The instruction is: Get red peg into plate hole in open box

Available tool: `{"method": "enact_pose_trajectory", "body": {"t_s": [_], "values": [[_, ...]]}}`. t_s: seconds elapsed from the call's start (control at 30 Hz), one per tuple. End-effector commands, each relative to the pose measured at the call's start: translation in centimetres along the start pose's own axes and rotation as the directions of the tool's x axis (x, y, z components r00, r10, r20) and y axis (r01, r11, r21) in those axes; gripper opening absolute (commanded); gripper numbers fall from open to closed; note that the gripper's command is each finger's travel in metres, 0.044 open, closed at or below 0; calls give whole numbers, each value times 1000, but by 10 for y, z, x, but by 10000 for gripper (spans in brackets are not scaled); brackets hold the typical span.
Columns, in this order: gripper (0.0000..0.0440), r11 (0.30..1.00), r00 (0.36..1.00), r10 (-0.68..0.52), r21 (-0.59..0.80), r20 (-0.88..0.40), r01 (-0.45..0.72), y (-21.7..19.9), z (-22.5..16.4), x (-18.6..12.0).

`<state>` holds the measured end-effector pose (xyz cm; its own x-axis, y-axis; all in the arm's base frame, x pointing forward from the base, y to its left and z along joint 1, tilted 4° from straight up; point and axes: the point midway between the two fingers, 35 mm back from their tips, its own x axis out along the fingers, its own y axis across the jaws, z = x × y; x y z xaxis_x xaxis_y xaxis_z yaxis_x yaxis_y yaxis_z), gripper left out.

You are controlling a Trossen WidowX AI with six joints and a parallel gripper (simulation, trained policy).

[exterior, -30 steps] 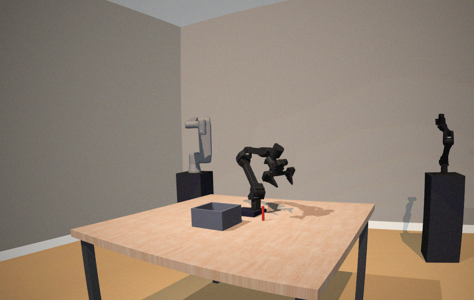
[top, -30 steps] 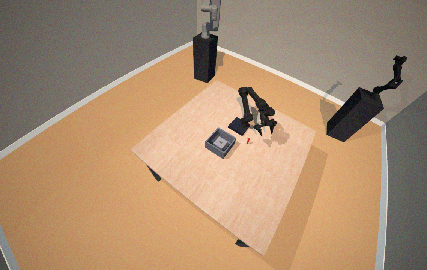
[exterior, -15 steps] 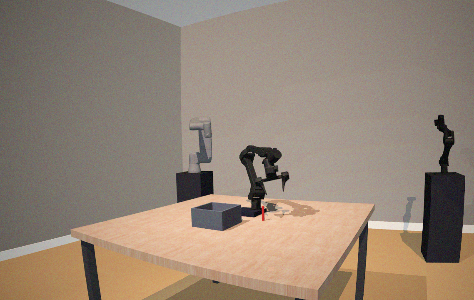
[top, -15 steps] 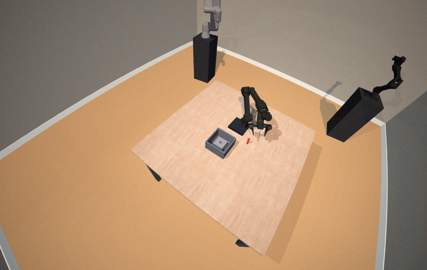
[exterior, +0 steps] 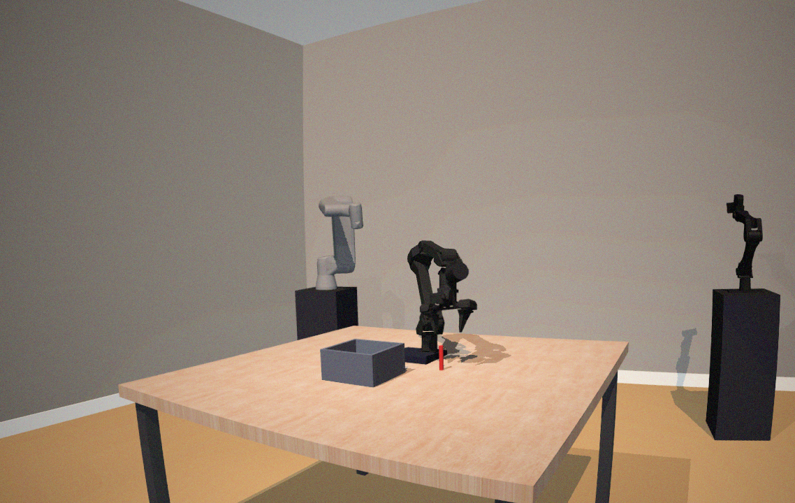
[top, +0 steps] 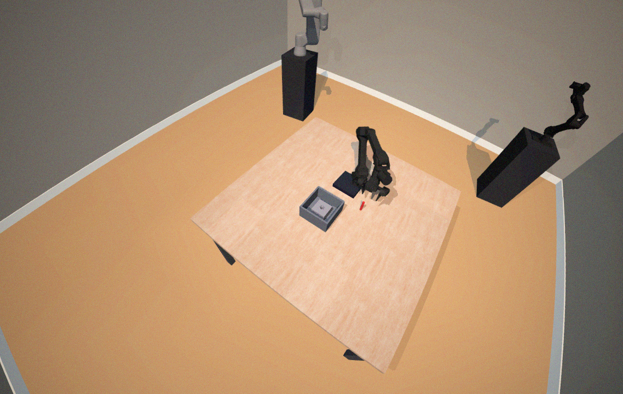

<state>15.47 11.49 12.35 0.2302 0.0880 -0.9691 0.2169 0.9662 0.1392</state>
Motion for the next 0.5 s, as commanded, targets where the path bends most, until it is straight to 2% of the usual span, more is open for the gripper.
{"method": "enact_pose_trajectory", "body": {"t_s": [0.0,0.23,0.47], "values": [[440,993,998,-59,103,-33,62,-7,1,5],[440,954,985,-142,252,-96,163,-13,2,19],[440,921,972,-193,319,-131,225,-16,2,38]]}}
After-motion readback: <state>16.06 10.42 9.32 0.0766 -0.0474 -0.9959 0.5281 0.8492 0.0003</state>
